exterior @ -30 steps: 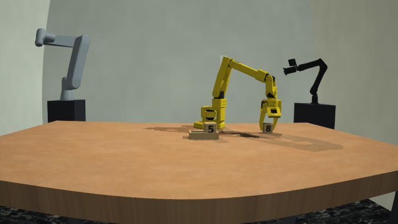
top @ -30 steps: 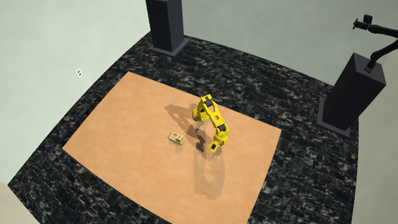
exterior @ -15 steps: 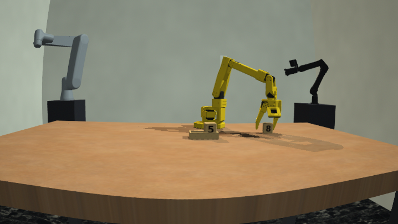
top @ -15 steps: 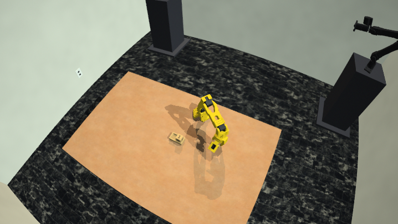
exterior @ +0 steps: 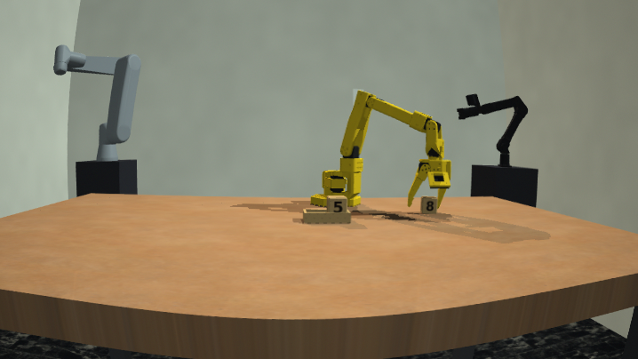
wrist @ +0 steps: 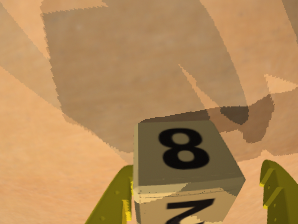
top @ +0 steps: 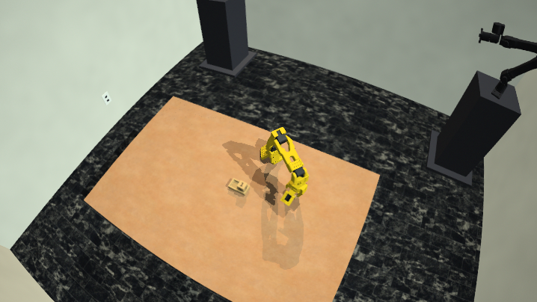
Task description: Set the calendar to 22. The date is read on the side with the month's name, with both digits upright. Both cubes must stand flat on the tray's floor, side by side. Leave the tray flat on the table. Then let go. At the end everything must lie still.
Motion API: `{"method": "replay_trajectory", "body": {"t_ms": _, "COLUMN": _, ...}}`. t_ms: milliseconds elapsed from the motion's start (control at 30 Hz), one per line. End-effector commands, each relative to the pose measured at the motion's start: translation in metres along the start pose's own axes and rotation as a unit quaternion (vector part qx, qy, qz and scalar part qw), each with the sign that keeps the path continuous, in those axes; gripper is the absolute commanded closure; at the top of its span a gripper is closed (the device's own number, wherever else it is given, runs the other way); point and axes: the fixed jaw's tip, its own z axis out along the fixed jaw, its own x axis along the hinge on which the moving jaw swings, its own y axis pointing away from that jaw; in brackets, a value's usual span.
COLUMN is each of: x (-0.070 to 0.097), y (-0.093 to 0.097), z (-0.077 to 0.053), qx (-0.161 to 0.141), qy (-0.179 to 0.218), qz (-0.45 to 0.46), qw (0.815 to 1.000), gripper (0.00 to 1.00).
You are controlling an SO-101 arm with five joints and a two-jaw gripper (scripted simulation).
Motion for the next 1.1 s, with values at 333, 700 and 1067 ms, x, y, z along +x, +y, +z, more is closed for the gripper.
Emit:
{"method": "replay_trajectory", "body": {"t_ms": 333, "x": -0.001, "y": 0.006, "z": -0.037, "qx": -0.012, "qy": -0.004, "qz": 0.001, "qw": 1.000, "gripper": 0.64}}
{"method": "replay_trajectory", "body": {"t_ms": 700, "x": 0.001, "y": 0.003, "z": -0.063, "qx": -0.012, "qy": -0.004, "qz": 0.001, "qw": 1.000, "gripper": 0.64}}
{"method": "replay_trajectory", "body": {"t_ms": 1067, "x": 0.001, "y": 0.003, "z": -0.063, "qx": -0.012, "qy": -0.004, "qz": 0.001, "qw": 1.000, "gripper": 0.64}}
